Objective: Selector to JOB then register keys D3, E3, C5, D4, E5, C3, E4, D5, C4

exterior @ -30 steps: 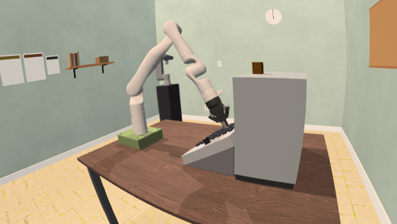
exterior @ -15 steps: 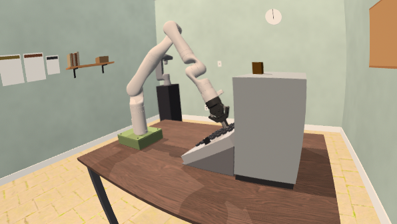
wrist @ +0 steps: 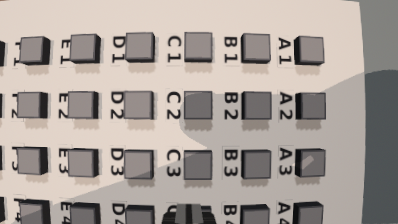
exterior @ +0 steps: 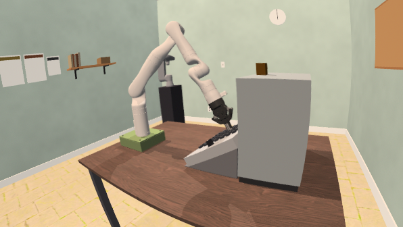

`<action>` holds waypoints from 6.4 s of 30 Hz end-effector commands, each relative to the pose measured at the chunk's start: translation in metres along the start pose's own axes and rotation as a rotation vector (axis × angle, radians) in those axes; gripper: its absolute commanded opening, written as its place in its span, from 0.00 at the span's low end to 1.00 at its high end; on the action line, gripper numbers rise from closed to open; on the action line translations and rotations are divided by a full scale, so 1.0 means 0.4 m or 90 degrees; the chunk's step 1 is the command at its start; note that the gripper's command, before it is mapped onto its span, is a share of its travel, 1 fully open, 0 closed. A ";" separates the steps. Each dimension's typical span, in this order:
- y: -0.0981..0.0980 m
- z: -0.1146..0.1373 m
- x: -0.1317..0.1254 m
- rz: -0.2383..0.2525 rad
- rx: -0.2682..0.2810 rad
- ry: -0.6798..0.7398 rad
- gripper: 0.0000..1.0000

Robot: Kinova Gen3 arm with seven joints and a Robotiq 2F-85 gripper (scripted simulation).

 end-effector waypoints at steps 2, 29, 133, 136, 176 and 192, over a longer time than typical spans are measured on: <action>0.002 -0.009 0.005 -0.003 -0.005 -0.005 0.10; 0.003 -0.009 0.005 -0.003 -0.005 -0.005 0.10; -0.029 0.011 -0.073 -0.008 -0.005 -0.012 0.10; -0.026 0.011 -0.073 -0.008 -0.005 -0.012 0.10; -0.013 0.011 -0.079 -0.003 -0.005 -0.006 0.10; 0.000 0.011 -0.079 -0.003 -0.005 -0.005 0.10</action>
Point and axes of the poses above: the point where the finger pads meet when closed, its own y axis out along the fingers, its own x axis across the jaws, z = x × y, the point moved 2 cm from there along -y, back along the fingers, and after that the axes turned 14 degrees about -y, right-handed, at the moved point
